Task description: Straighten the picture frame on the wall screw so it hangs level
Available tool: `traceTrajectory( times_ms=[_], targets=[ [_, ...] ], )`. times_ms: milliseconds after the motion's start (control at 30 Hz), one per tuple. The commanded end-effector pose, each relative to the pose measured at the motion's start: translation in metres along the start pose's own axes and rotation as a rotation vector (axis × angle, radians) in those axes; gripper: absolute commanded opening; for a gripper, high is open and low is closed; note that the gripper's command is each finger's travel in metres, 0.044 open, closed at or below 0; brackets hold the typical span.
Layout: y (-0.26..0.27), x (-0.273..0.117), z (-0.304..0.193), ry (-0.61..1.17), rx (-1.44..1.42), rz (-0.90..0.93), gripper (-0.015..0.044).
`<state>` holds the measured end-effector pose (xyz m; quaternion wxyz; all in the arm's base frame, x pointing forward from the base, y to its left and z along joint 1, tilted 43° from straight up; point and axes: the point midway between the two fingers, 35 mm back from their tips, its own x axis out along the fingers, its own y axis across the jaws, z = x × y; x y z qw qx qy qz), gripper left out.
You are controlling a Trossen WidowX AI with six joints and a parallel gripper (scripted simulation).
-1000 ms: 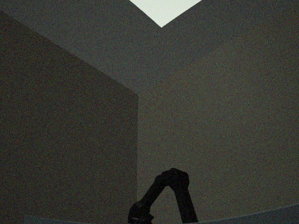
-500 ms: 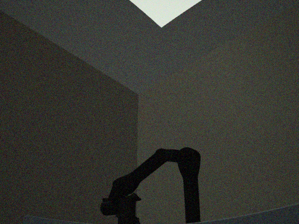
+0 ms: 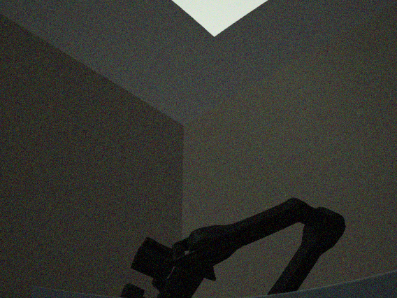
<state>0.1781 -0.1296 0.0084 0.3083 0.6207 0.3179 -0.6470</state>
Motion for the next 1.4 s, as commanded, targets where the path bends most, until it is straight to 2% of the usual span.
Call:
traceTrajectory(
  times_ms=[0, 200, 367, 567, 767, 933, 1067, 1367],
  targets=[
    [0.005, -0.015, -0.018, -0.082, -0.1, 0.165, 0.026],
    [0.008, -0.051, -0.06, -0.16, -0.273, 0.506, 0.026],
    [-0.002, -0.084, -0.095, -0.13, -0.367, 0.791, 0.026],
    [-0.029, -0.121, -0.129, 0.013, -0.42, 1.094, 0.026],
    [-0.064, -0.152, -0.148, 0.254, -0.389, 1.325, 0.026],
    [-0.092, -0.171, -0.151, 0.508, -0.299, 1.429, 0.026],
    [-0.109, -0.178, -0.147, 0.711, -0.186, 1.442, 0.026],
    [-0.111, -0.178, -0.146, 0.744, -0.166, 1.438, 0.026]
  ],
)
